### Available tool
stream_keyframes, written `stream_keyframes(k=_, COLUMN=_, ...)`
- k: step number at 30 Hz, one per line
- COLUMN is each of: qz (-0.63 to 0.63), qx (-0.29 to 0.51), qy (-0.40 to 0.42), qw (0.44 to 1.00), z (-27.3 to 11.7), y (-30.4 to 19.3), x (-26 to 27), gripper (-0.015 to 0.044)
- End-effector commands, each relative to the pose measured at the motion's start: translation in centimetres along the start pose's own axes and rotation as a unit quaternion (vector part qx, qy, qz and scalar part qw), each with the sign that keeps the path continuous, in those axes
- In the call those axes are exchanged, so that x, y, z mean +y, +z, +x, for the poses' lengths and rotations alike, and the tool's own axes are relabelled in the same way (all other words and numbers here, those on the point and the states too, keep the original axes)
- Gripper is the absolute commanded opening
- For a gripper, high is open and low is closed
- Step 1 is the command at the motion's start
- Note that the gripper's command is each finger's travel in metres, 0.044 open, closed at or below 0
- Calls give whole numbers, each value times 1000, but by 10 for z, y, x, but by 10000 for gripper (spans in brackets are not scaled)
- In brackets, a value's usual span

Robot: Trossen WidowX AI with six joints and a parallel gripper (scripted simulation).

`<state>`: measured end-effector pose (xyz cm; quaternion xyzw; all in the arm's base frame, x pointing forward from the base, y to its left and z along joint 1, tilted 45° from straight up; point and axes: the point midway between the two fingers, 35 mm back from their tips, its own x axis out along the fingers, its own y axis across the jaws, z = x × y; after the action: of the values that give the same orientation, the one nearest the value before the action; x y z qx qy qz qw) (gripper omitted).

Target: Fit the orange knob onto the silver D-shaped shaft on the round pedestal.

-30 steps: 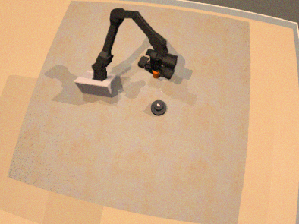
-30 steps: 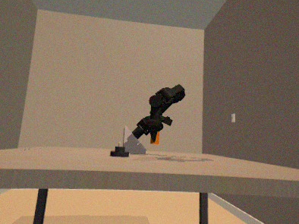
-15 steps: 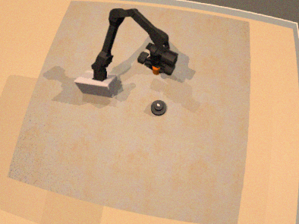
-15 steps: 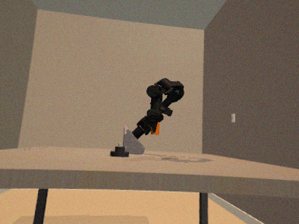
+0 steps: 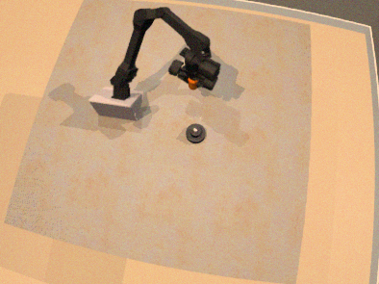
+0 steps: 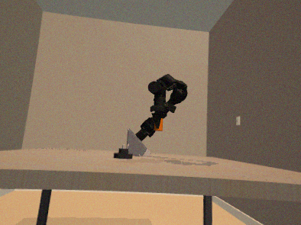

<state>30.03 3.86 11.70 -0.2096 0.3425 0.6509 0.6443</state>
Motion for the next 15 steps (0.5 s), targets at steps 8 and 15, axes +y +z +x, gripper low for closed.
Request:
stream_keyframes(k=8, qz=0, qx=3, qy=-2, qw=1000, z=6, y=-25, x=-20, gripper=0)
stream_keyframes(k=15, qz=-1, qx=3, qy=-3, qw=1000, z=11, y=-43, x=-32, gripper=0)
